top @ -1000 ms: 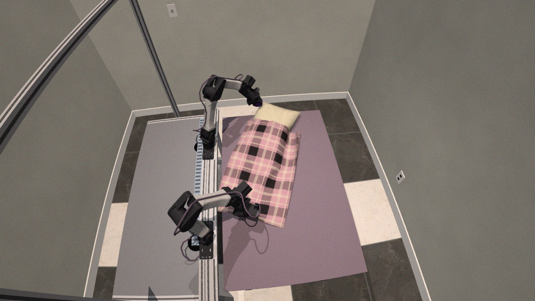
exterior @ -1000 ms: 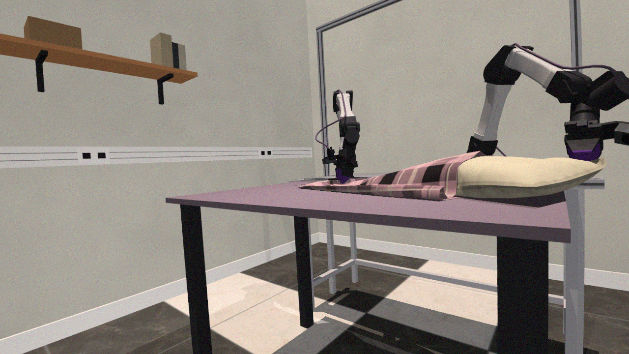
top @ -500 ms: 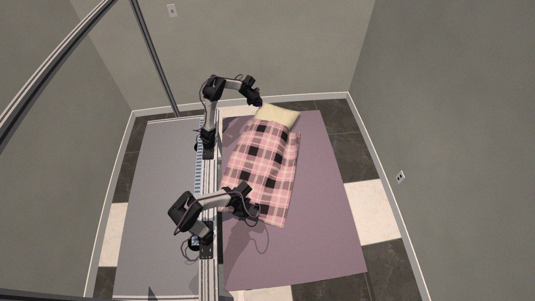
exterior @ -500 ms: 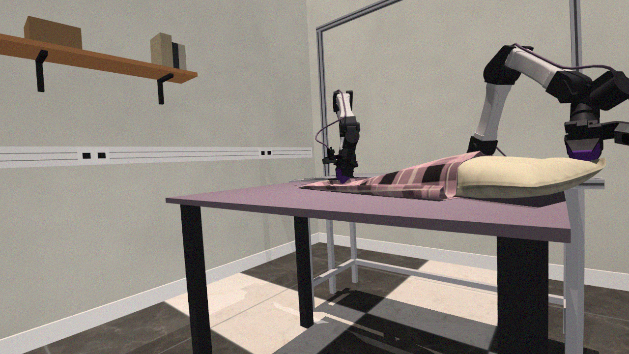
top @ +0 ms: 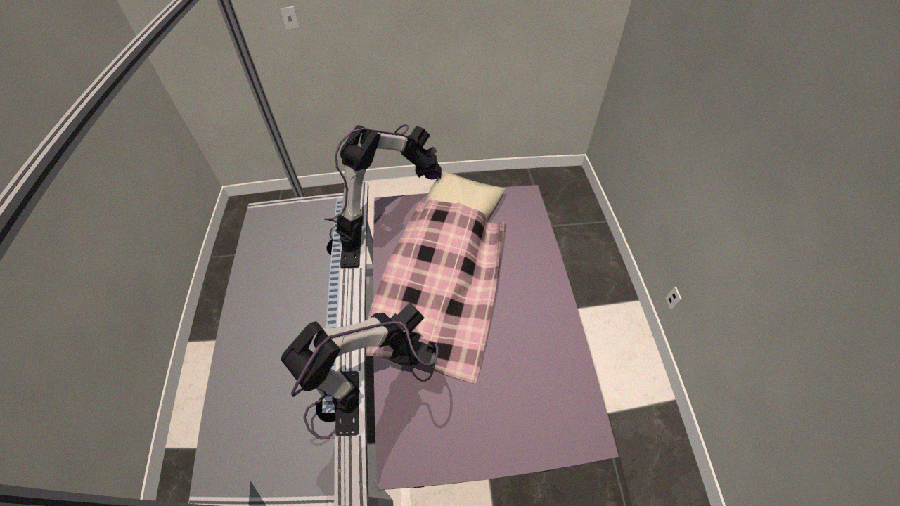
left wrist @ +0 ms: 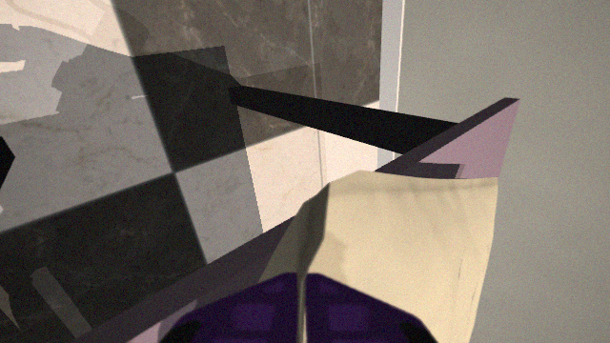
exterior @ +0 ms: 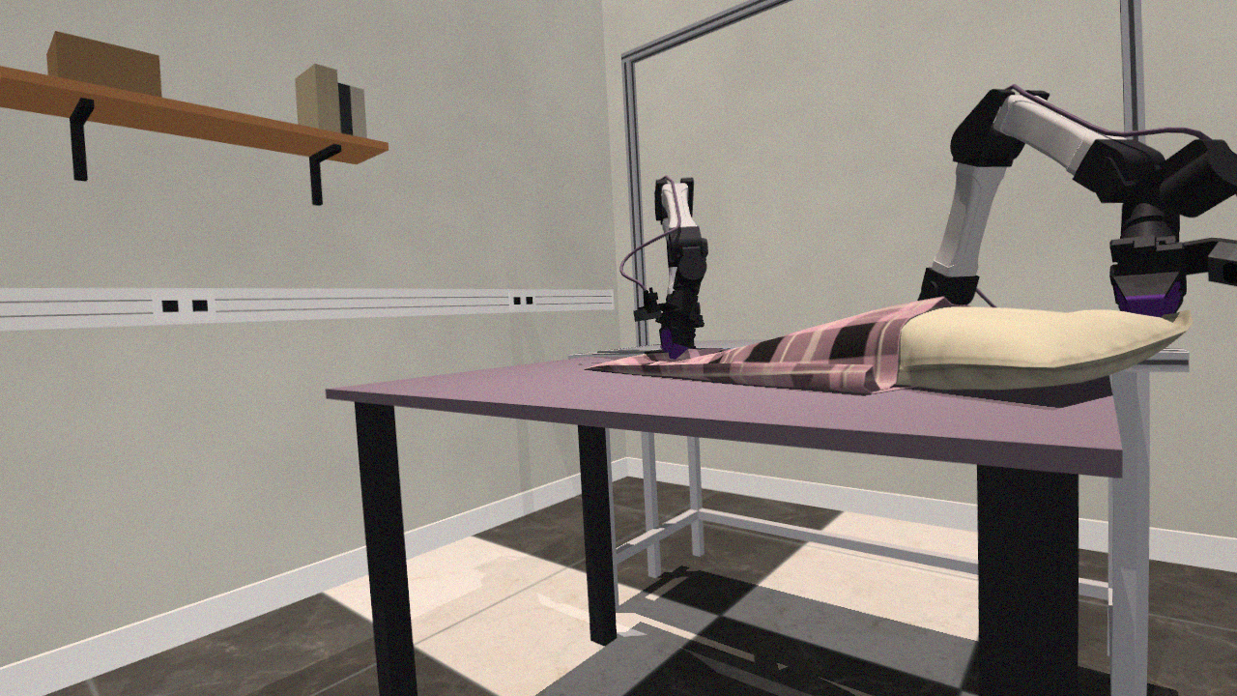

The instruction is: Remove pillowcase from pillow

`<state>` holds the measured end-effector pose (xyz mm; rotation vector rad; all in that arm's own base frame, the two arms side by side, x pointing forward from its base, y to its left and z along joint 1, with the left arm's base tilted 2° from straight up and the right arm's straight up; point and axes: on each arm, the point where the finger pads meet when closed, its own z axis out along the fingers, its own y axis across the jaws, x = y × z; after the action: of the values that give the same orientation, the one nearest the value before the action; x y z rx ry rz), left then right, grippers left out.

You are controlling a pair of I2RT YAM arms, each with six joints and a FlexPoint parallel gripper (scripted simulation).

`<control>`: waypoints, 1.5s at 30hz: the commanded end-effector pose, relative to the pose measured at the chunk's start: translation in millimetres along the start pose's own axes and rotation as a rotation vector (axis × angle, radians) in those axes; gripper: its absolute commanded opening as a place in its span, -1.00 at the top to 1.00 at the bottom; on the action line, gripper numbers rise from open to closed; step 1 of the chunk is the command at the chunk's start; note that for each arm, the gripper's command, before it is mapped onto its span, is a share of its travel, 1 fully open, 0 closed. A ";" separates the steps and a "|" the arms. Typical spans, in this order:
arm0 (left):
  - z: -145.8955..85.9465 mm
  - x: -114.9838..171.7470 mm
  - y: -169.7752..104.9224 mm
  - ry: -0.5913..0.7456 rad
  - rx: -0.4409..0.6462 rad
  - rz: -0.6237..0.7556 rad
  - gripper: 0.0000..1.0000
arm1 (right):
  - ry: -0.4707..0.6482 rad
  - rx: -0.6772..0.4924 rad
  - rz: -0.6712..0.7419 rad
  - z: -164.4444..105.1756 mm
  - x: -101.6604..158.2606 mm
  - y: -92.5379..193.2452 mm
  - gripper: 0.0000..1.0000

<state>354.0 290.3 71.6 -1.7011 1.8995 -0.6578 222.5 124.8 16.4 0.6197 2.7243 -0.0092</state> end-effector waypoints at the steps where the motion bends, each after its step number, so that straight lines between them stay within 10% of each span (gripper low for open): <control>1: -6.0 11.2 -1.1 0.018 0.003 -0.003 1.00 | -0.002 0.006 0.004 -9.8 -3.1 -0.6 1.00; 45: -6.0 11.2 -1.1 0.018 0.003 -0.003 1.00 | -0.018 -0.020 0.005 -43.7 -16.7 9.4 1.00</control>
<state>354.0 290.3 71.7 -1.7011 1.8995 -0.6578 226.1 127.6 57.5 0.6224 2.7089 0.0142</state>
